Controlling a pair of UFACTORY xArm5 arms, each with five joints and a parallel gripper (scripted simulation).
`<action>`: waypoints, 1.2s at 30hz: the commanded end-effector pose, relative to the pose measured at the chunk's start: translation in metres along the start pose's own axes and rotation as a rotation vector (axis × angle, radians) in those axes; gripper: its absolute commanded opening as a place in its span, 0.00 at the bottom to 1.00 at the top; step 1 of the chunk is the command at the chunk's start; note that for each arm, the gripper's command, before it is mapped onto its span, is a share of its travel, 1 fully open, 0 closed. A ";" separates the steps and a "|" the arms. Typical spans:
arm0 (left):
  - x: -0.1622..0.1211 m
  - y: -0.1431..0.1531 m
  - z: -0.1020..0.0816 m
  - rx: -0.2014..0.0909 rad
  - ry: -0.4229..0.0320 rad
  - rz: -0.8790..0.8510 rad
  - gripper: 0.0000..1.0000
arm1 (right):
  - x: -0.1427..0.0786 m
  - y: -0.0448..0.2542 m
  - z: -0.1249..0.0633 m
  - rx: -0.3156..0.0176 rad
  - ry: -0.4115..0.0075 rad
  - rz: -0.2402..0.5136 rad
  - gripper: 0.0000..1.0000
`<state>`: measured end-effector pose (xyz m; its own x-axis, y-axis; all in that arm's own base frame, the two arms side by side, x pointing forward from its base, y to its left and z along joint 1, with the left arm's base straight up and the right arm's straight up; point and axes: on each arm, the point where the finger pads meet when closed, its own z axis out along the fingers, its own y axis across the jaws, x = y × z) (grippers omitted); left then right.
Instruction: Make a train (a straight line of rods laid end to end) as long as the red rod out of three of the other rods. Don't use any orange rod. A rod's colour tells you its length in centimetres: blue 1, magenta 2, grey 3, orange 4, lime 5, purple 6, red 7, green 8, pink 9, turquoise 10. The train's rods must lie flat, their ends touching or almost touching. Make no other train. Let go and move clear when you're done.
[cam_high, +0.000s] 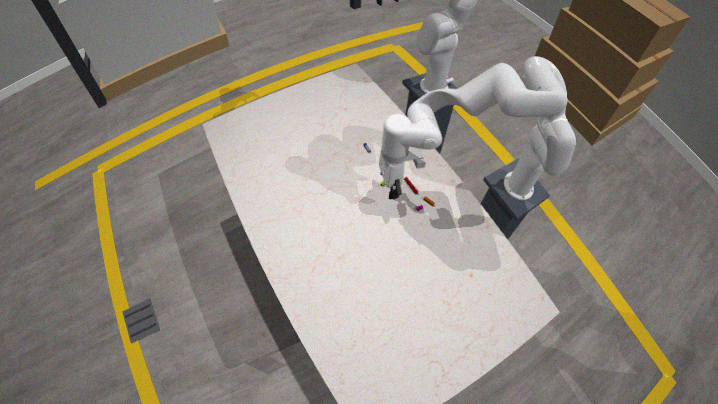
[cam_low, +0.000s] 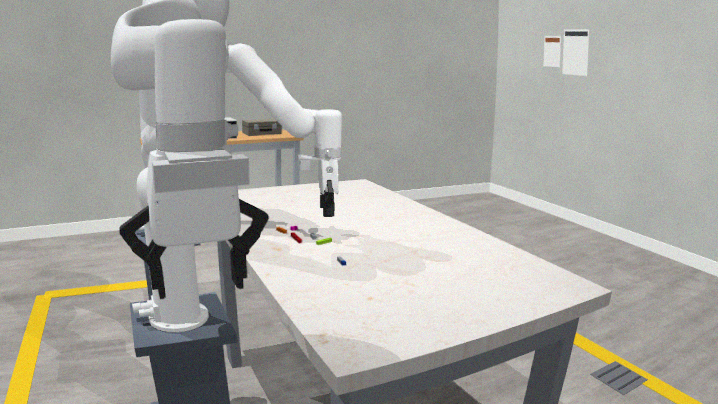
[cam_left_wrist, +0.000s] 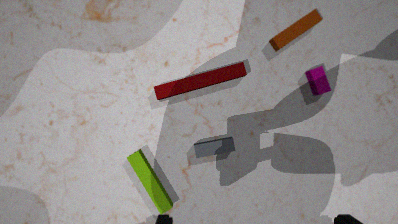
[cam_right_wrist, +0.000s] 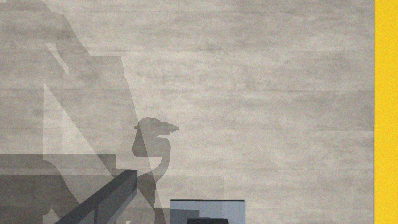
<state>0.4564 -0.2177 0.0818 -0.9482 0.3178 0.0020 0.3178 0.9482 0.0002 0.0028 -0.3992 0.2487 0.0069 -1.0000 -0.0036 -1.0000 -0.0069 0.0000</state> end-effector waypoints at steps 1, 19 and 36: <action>0.003 -0.002 -0.003 0.000 -0.006 0.168 1.00 | 0.001 0.000 -0.001 0.000 0.004 0.000 1.00; 0.018 -0.006 -0.005 -0.001 -0.006 0.637 1.00 | 0.001 0.000 -0.001 0.000 0.004 0.000 1.00; 0.031 -0.010 -0.007 -0.002 -0.006 1.078 1.00 | 0.001 0.000 -0.001 0.000 0.004 0.000 1.00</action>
<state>0.4266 -0.2172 0.0867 -0.3049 0.9524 0.0017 0.9524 0.3049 -0.0017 0.0028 -0.3992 0.2487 0.0069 -1.0000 -0.0036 -1.0000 -0.0069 0.0000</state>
